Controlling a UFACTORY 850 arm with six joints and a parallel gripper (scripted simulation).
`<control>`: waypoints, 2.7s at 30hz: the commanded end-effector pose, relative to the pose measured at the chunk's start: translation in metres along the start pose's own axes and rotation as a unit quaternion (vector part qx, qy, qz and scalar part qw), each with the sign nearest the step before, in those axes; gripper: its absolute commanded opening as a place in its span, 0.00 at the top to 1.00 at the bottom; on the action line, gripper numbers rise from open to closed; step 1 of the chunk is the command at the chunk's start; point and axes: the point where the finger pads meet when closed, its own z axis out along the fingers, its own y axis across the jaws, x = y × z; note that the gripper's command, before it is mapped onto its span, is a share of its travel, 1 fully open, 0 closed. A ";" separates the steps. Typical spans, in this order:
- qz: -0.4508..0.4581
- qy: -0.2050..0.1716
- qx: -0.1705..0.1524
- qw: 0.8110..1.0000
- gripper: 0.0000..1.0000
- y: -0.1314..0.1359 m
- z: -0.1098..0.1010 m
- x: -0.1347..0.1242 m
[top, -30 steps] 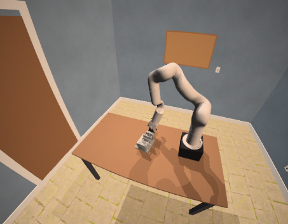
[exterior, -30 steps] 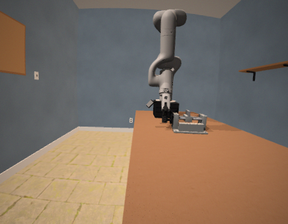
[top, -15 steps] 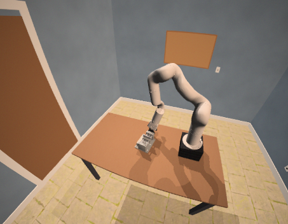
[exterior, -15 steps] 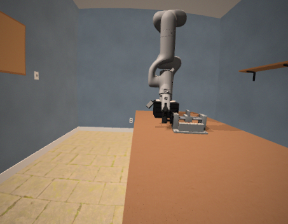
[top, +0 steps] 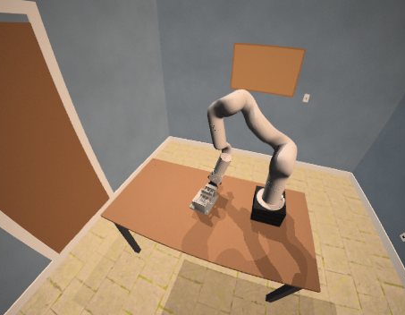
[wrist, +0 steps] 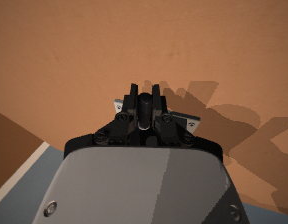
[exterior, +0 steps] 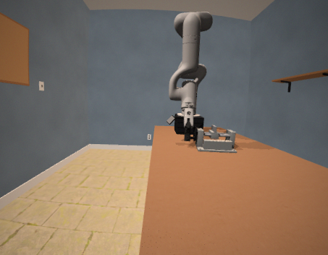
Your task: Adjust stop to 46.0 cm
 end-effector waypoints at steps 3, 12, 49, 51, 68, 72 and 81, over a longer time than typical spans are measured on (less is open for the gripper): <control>0.000 0.000 0.000 1.000 0.94 0.005 0.002 0.000; 0.000 0.000 0.000 1.000 0.94 0.012 0.002 0.000; 0.000 0.000 0.000 1.000 0.94 0.040 -0.027 0.000; 0.000 0.000 0.000 1.000 0.94 0.040 -0.030 0.000; 0.000 0.000 0.000 1.000 0.94 0.028 -0.050 0.000; 0.000 0.000 0.000 1.000 0.94 0.022 -0.054 0.000; 0.000 0.000 0.000 1.000 0.94 0.007 -0.055 0.000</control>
